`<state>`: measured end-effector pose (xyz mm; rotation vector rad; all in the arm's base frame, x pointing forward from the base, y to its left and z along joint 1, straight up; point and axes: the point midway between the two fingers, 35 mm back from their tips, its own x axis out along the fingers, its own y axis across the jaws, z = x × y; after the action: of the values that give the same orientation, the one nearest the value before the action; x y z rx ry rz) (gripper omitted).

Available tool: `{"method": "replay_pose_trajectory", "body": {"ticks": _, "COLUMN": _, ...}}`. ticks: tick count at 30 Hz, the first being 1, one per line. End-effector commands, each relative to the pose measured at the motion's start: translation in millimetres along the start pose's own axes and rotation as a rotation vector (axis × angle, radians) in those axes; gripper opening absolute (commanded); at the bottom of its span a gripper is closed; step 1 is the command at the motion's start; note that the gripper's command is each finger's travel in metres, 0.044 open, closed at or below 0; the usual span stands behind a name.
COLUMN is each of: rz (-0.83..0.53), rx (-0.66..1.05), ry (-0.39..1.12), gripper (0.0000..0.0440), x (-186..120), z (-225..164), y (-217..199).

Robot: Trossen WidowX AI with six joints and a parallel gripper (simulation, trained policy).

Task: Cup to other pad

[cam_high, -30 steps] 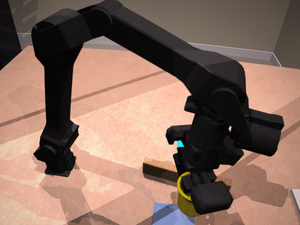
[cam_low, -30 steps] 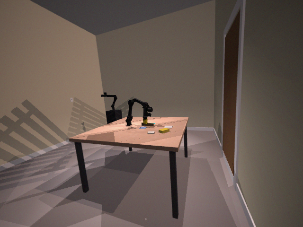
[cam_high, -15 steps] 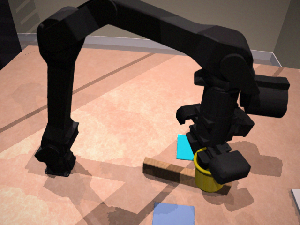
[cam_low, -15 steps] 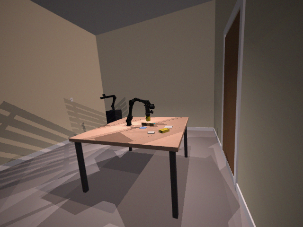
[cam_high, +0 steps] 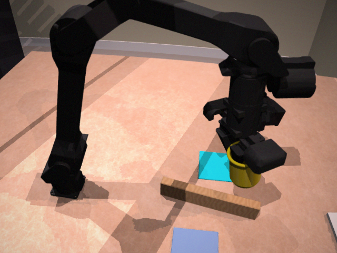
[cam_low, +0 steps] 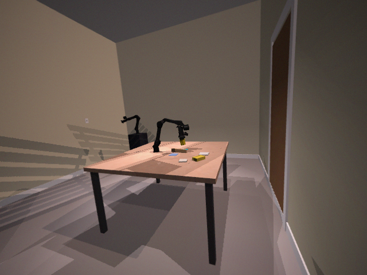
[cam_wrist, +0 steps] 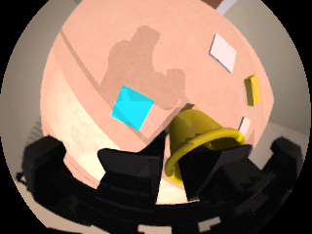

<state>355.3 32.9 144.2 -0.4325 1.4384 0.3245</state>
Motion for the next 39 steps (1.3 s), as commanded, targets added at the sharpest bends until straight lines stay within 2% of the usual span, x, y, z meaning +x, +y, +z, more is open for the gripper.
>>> {"method": "replay_pose_trajectory", "body": {"ticks": 1, "rz": 0.002, "rx": -0.010, "ry": -0.016, "gripper": 0.0000, "x": 0, "z": 8, "y": 10}}
{"method": "replay_pose_trajectory", "body": {"ticks": 19, "rz": 0.006, "rx": -0.064, "ry": -0.060, "gripper": 0.0000, "x": 17, "z": 36, "y": 78}}
{"method": "replay_pose_trajectory", "body": {"ticks": 32, "rz": 0.001, "rx": -0.050, "ry": -0.042, "gripper": 0.0004, "x": 53, "z": 29, "y": 103}}
{"method": "replay_pose_trajectory", "body": {"ticks": 39, "rz": -0.004, "rx": -0.035, "ry": -0.025, "gripper": 0.0030, "x": 67, "z": 20, "y": 109}}
